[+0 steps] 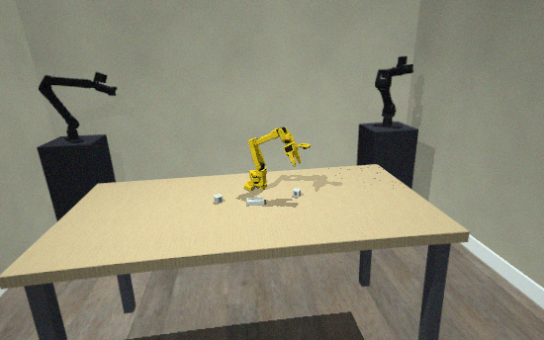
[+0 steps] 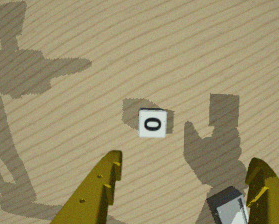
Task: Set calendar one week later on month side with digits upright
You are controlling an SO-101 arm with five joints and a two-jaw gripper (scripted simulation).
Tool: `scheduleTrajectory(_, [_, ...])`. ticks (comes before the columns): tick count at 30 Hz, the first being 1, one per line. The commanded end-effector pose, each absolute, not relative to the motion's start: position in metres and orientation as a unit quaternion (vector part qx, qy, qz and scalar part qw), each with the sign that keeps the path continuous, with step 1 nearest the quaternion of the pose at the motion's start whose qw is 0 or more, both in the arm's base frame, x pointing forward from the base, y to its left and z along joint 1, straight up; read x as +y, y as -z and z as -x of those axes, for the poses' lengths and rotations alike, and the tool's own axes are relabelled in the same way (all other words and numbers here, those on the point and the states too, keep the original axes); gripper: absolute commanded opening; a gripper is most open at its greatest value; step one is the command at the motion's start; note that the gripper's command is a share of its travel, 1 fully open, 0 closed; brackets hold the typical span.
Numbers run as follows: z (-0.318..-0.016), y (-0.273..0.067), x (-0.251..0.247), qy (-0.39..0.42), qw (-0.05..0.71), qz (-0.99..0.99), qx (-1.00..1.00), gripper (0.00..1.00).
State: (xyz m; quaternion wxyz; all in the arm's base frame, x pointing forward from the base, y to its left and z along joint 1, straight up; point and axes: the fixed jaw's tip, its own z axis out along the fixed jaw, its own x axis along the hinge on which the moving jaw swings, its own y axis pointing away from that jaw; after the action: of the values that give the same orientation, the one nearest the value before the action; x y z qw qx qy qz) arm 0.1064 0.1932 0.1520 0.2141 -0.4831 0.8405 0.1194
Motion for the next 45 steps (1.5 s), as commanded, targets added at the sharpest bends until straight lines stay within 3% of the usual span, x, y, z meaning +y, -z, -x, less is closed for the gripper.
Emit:
scheduleTrajectory(1, [-0.107,-0.16,0.198,-0.133,0.233,0.48,0.836,0.35])
scheduleTrajectory(7, [-0.108,-0.149,0.2,-0.119,0.208,0.483,0.842,0.35])
scheduleTrajectory(25, [-0.106,-0.068,0.196,-0.018,0.032,0.498,0.867,0.35])
scheduleTrajectory(45, [-0.105,-0.062,0.194,-0.011,0.019,0.498,0.867,0.35])
